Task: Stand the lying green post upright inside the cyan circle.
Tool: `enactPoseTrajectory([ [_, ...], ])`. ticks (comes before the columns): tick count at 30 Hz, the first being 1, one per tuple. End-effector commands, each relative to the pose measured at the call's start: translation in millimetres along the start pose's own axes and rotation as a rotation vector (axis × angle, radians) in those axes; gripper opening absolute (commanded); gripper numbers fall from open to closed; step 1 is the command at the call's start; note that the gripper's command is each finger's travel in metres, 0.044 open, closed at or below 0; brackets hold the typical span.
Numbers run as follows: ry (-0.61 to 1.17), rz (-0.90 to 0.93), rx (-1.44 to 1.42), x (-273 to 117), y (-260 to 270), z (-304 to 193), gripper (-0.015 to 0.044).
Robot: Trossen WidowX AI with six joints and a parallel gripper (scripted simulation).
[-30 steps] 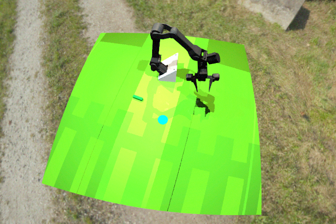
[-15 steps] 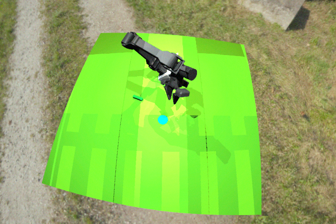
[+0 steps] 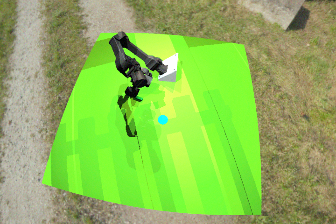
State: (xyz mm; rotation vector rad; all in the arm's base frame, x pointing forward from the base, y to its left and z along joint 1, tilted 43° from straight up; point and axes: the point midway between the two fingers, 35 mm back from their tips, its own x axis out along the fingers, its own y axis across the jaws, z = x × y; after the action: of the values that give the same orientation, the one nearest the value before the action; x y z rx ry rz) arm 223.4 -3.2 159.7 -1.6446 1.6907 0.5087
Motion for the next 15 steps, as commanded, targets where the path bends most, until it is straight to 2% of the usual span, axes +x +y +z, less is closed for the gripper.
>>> enactPoseTrajectory([
  [1, -0.009, 0.044, 0.061, -1, 7, -11, 0.0233],
  [6, -0.013, 0.045, 0.061, 7, 6, -10, 0.0233],
  [13, -0.014, 0.042, 0.062, 99, 8, -9, 0.0233],
  [15, -0.007, 0.041, 0.063, 114, 11, -11, 0.0233],
])
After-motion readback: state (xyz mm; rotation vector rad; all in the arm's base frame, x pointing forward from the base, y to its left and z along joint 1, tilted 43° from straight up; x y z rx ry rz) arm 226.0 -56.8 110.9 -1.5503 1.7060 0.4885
